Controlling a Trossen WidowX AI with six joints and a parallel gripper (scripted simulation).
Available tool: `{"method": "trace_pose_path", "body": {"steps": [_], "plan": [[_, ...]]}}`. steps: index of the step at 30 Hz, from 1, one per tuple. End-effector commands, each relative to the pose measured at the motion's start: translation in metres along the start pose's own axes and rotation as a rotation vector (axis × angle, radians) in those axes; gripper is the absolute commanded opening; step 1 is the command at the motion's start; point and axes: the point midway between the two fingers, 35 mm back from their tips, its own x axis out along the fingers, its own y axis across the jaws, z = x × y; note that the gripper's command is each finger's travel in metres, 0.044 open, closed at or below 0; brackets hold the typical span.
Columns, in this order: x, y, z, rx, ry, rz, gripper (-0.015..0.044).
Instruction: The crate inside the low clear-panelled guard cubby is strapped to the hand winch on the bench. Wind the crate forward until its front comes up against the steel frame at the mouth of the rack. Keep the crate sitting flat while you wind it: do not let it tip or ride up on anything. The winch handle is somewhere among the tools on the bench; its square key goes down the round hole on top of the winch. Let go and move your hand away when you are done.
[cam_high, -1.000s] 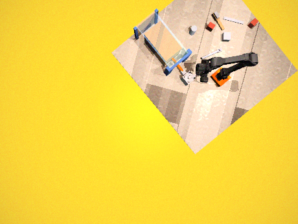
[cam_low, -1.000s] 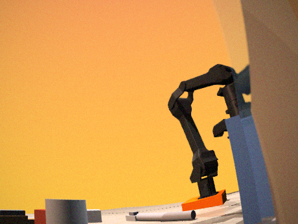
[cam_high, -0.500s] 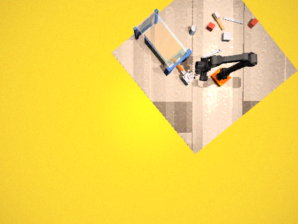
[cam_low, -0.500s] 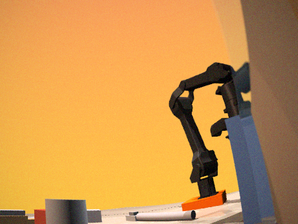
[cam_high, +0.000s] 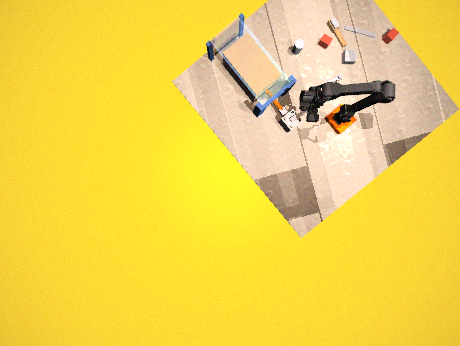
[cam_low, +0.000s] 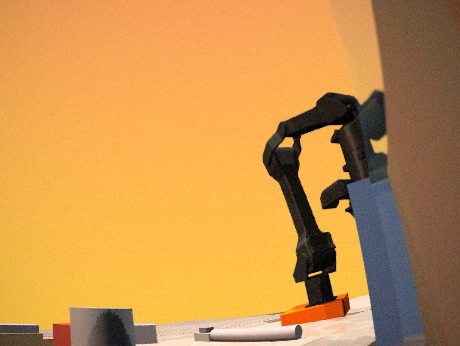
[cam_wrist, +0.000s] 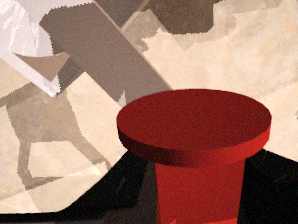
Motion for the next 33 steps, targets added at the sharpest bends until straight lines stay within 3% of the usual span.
{"method": "trace_pose_path", "body": {"steps": [1,33], "plan": [[0.001,-0.011,0.009,0.012,-0.011,-0.025,0.0],[0.0,-0.029,0.036,0.012,-0.013,-0.027,0.0]]}}
